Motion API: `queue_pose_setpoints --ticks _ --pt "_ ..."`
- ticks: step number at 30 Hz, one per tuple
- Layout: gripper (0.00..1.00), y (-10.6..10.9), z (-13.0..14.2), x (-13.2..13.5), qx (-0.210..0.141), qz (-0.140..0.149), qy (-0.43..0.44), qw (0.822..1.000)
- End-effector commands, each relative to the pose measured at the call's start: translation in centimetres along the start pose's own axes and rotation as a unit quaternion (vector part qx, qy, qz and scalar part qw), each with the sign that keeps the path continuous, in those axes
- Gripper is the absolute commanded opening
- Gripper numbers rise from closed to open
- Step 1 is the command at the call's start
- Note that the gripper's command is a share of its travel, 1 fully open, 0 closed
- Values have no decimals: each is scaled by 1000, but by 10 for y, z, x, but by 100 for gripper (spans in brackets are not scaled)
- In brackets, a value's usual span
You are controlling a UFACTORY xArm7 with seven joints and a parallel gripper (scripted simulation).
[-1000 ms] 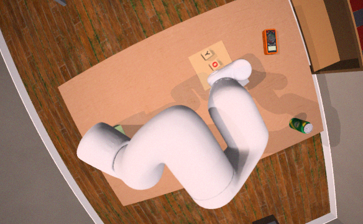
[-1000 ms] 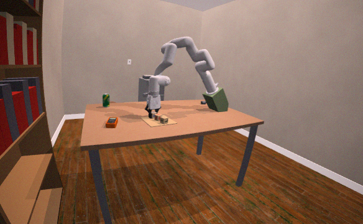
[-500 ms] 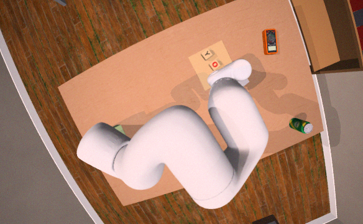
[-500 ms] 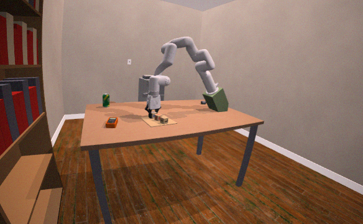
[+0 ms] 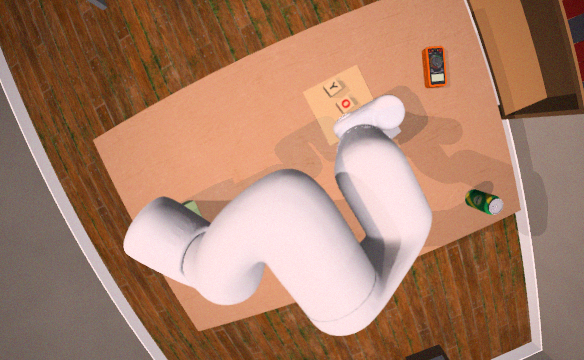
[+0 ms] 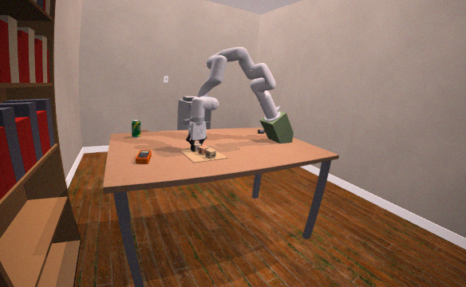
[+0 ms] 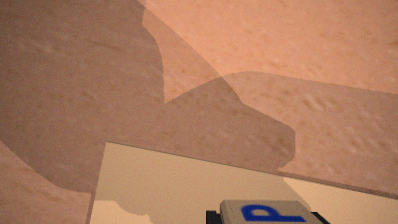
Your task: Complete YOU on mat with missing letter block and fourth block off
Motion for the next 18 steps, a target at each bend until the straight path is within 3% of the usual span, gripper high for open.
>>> queue_pose_setpoints --ticks 1,9,18 --pt "50 1 0 -1 0 -2 0 1000" --pt "62 1 0 -1 0 -2 0 1000" --pt "62 1 0 -1 0 -2 0 1000"
Point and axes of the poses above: the point where the finger pads meet when closed, its own y axis back along the fingers, its own x axis across the jaws, z = x × y, the point moved 10 cm from there along y, back along the fingers, and after that the axes turned 12 degrees about y, right-handed, at the moved point
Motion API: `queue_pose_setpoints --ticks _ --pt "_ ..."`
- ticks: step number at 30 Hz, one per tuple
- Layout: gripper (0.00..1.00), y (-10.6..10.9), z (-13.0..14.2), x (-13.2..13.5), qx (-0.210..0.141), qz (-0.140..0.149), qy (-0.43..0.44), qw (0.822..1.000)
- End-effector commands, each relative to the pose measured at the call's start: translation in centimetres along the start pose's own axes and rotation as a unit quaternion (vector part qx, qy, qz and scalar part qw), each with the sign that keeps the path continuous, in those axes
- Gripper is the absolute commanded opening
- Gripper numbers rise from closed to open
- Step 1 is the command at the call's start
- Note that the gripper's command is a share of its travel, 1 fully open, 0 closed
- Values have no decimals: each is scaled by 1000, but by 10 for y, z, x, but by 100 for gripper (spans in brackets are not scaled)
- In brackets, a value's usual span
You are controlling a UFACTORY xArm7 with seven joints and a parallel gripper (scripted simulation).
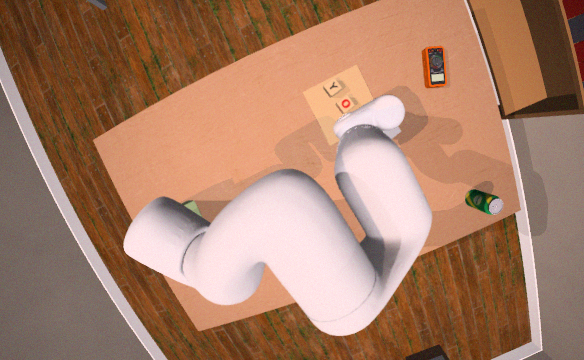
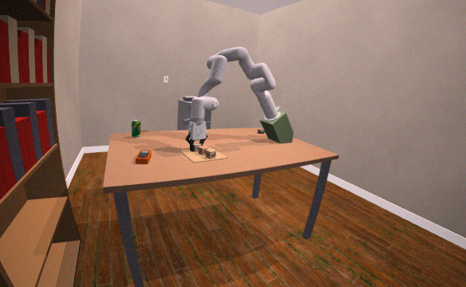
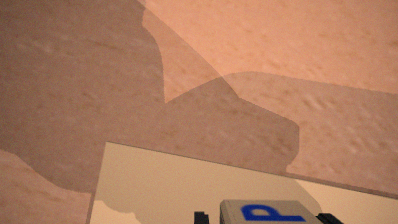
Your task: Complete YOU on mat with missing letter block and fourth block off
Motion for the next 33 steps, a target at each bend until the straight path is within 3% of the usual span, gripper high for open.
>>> queue_pose_setpoints --ticks 1,15,26,33 --pt "62 1 0 -1 0 -2 0 1000" --pt "62 26 0 -1 0 -2 0 1000" --pt "62 81 0 -1 0 -2 0 1000" --pt "62 91 0 -1 0 -2 0 1000"
Point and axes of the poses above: the point where the finger pads meet when closed, its own y axis back along the fingers, its own x axis across the jaws, z = x × y, the point moved 10 cm from there along y, back along the fingers, and after that the axes turned 12 degrees about y, right-handed, at the moved point
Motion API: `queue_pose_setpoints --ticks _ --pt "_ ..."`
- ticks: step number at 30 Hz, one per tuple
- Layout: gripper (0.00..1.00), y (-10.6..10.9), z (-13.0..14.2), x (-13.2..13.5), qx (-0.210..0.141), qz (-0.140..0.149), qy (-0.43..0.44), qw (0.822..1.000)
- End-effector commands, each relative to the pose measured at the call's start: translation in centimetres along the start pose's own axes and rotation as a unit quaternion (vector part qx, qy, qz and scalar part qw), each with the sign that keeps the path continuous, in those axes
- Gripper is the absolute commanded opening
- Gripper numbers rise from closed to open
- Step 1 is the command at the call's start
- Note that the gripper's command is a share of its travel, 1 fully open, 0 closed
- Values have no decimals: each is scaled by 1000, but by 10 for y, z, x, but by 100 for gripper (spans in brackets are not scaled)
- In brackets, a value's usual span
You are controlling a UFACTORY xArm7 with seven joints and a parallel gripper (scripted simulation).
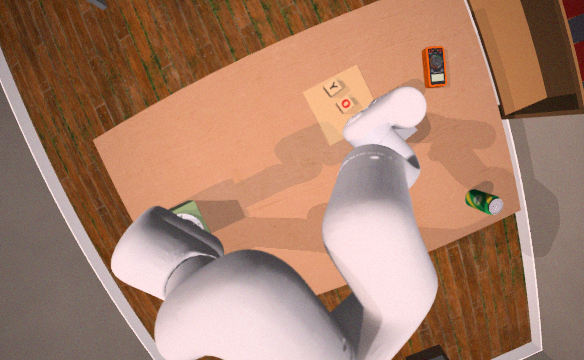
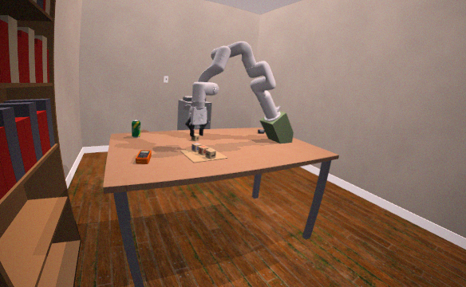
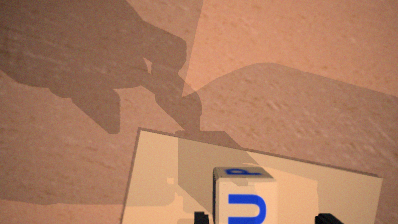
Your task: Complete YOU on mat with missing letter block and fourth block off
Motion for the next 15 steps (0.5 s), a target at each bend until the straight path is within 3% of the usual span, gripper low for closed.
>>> queue_pose_setpoints --ticks 1,2,3,15 --pt "62 6 0 0 0 -1 0 1000" --pt "62 6 0 0 0 -1 0 1000" --pt "100 6 0 0 0 -1 0 1000" --pt "100 6 0 0 0 -1 0 1000"
Point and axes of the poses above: the point where the finger pads meet when closed, its own y axis back along the fingers, its own x axis across the jaws, z = x × y, the point moved 10 cm from there along y, back along the fingers, and after that the axes turned 12 degrees about y, right-handed, at the moved point
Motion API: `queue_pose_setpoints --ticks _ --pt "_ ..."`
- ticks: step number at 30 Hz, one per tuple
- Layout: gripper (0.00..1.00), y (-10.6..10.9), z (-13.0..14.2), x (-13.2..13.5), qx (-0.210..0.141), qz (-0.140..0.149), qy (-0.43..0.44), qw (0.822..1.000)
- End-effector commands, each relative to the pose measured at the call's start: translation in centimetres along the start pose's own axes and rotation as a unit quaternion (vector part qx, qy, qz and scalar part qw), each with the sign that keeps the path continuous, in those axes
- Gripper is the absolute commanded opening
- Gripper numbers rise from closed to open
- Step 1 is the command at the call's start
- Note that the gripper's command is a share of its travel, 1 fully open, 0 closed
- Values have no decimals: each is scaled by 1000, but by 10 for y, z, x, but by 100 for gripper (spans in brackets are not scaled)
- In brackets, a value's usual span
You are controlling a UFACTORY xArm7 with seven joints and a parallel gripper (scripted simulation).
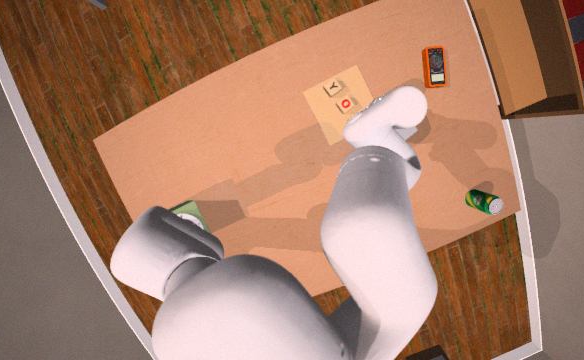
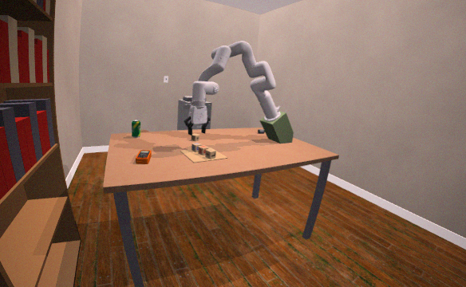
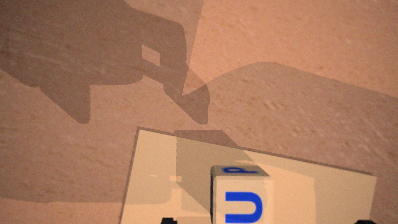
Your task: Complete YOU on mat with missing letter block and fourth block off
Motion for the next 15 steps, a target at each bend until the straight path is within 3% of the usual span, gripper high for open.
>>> queue_pose_setpoints --ticks 1,15 --pt "100 2 0 -1 0 -2 0 1000" --pt "100 11 0 -1 0 -2 0 1000"
Point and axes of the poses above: the point where the finger pads meet when closed, its own y axis back along the fingers, its own x axis across the jaws, z = x × y, the point moved 10 cm from there along y, back along the fingers, and after that the axes turned 12 degrees about y, right-handed, at the moved point
